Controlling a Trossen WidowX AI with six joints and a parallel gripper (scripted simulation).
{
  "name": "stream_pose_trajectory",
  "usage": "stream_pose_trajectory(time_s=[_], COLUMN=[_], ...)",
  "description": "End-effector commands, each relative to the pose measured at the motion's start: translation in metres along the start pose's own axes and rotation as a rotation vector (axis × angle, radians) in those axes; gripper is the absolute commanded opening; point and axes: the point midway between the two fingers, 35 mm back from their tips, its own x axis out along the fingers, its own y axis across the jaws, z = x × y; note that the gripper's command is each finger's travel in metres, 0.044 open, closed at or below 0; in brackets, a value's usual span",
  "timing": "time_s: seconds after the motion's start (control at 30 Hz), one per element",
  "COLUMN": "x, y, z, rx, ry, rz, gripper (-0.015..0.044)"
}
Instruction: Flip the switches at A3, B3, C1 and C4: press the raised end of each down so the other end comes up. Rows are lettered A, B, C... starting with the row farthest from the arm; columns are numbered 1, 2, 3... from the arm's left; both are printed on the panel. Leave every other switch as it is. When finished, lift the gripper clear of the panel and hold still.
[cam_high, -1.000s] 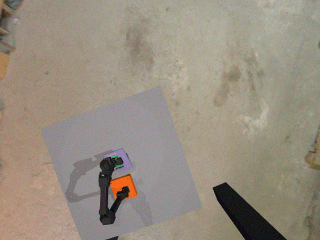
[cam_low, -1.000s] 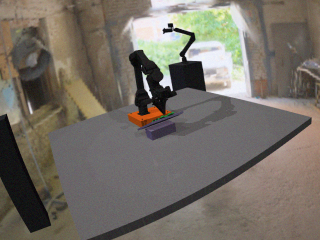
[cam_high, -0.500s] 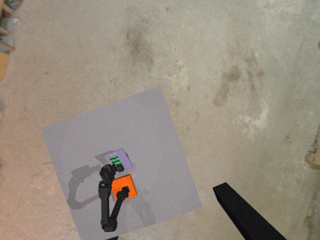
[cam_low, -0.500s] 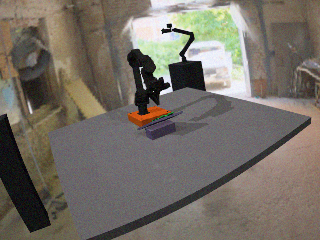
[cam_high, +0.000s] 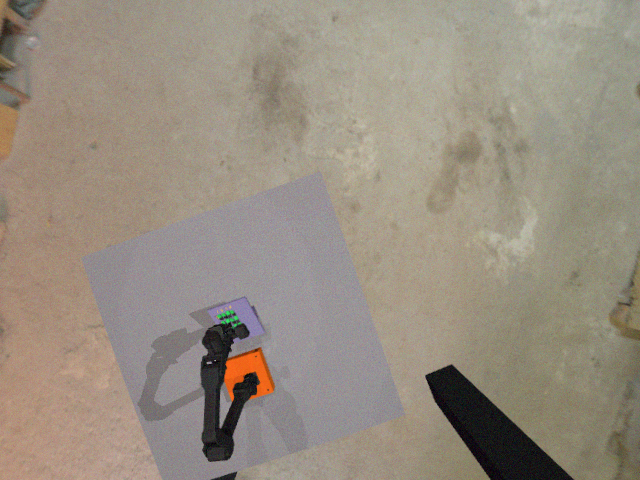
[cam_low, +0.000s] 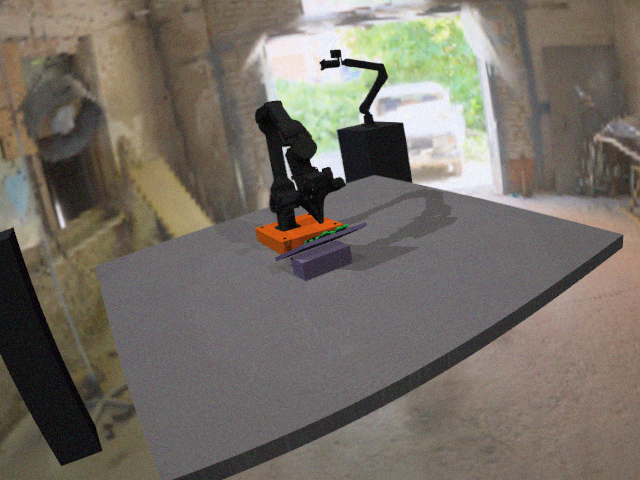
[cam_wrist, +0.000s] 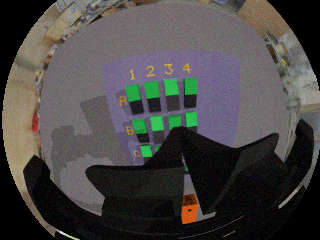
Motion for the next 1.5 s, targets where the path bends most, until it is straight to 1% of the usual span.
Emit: stream_pose_trajectory(time_s=[0.0, 0.43, 1.47], x=[0.009, 0.023, 0.024], y=[0.000, -0.001, -0.001], z=[-0.003, -0.002, -0.002], rx=[0.005, 0.005, 0.005], ry=[0.012, 0.011, 0.011], rz=[-0.003, -0.003, -0.003], gripper=[0.0000, 0.0000, 0.0000])
